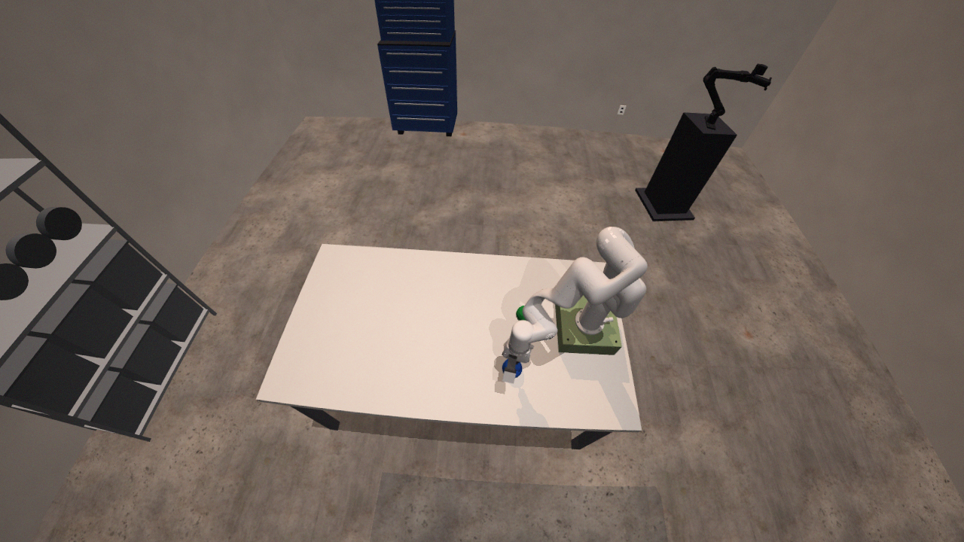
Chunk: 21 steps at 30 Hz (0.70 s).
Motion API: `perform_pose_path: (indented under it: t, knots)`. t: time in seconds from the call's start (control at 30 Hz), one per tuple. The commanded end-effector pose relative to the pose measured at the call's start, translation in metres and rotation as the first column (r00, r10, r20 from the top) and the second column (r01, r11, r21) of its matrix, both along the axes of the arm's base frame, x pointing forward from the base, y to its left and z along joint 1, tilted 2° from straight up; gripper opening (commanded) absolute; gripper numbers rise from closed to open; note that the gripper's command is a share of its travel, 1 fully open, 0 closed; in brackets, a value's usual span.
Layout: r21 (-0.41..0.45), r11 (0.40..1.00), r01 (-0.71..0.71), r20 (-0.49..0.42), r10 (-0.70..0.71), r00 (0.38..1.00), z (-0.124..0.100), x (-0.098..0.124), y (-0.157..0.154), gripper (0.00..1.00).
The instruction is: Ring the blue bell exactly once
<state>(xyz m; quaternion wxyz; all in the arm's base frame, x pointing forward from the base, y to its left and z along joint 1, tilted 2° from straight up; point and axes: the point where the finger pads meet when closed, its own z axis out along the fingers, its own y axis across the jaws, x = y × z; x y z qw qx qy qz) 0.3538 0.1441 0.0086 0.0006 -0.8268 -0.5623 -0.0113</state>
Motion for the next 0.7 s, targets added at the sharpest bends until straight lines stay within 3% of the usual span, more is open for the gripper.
perform_pose_path:
  t: [0.0,0.67]
  knots:
    - [0.001,1.0,0.0,0.003,0.0,1.0,-0.0023,0.0015,0.0006,0.0]
    - [0.001,1.0,0.0,0.003,0.0,1.0,-0.0063,0.0015,0.0007,0.0]
